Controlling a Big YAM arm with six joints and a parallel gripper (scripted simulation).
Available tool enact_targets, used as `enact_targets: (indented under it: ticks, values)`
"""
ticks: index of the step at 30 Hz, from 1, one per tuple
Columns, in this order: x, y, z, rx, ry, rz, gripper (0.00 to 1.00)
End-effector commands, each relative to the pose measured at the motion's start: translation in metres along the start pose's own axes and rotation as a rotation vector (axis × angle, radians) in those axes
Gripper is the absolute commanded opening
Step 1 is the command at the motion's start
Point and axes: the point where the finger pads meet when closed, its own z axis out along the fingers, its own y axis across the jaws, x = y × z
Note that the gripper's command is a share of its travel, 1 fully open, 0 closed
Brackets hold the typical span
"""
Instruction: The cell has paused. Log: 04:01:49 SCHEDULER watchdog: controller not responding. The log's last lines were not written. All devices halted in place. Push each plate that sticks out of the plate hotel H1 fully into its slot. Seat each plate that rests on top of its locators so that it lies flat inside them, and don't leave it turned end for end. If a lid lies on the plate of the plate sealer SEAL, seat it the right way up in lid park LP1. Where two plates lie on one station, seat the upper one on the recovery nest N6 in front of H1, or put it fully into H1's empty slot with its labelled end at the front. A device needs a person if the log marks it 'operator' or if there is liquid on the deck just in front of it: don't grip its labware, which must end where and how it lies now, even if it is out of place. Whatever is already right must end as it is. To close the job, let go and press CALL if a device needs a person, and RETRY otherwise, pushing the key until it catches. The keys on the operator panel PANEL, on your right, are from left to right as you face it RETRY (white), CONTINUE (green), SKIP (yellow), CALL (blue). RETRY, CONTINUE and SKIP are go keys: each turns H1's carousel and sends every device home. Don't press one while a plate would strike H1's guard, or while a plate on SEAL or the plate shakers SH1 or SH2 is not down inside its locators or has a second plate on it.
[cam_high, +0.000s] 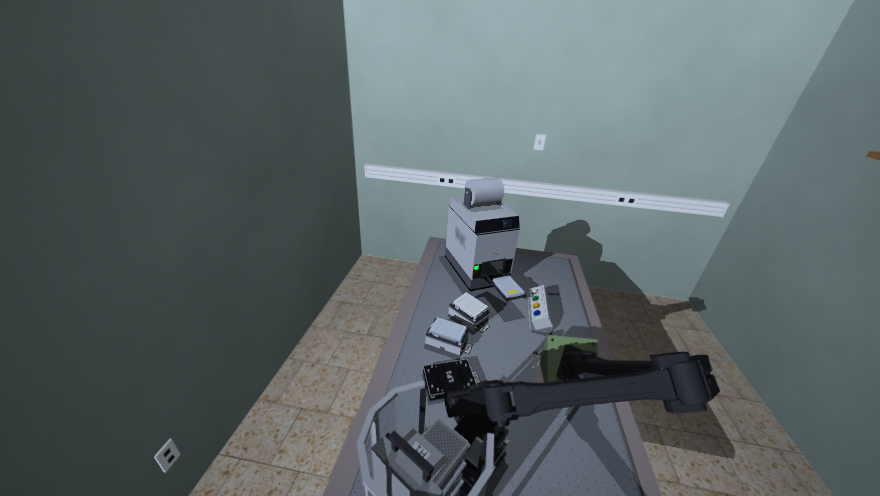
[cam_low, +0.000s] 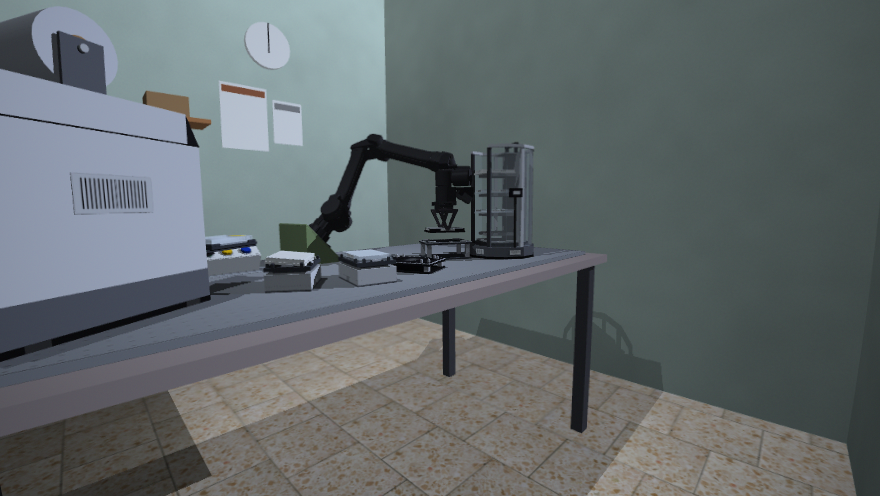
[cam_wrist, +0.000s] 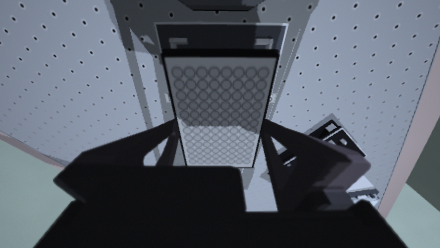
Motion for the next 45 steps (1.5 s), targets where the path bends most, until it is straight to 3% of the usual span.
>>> enact_targets:
  ticks: [1, 45]
  values:
    - [0.0018, 0.0013, 0.0107, -0.016, 0.018, 0.012, 0.8]
    - [-0.0075, 0.0, 0.0055, -0.009, 0.007, -0.002, 0.8]
